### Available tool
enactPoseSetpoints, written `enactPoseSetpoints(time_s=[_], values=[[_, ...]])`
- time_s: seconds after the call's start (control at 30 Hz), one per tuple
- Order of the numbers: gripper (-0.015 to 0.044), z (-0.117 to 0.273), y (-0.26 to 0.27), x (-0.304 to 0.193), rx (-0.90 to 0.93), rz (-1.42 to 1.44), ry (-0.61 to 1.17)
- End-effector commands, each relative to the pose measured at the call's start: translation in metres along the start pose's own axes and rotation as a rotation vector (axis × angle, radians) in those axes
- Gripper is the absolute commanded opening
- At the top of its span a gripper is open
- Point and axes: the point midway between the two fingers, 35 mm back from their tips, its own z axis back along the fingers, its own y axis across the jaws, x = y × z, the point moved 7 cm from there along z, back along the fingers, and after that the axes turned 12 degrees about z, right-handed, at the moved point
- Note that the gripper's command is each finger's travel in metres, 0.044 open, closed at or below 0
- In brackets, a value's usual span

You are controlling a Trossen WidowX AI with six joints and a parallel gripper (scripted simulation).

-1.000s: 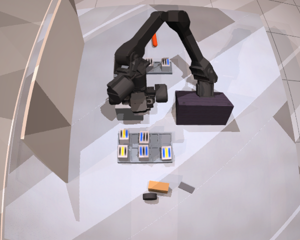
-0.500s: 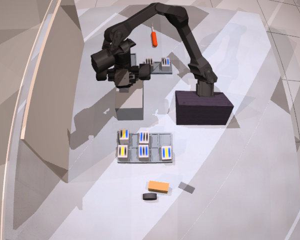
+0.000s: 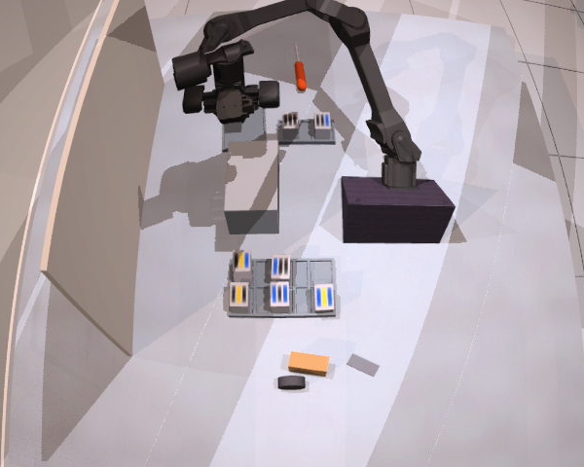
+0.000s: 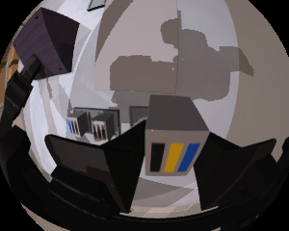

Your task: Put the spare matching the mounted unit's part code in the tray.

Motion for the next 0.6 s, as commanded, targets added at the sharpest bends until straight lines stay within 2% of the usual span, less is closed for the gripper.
enactPoseSetpoints(time_s=[0.0,0.2,0.57], values=[[0.0000,0.000,0.009,-0.035,0.008,0.011,0.025],[0.0000,-0.002,0.025,-0.074,0.032,0.029,0.054],[0.0000,-0.005,0.024,-0.075,0.033,0.030,0.054]])
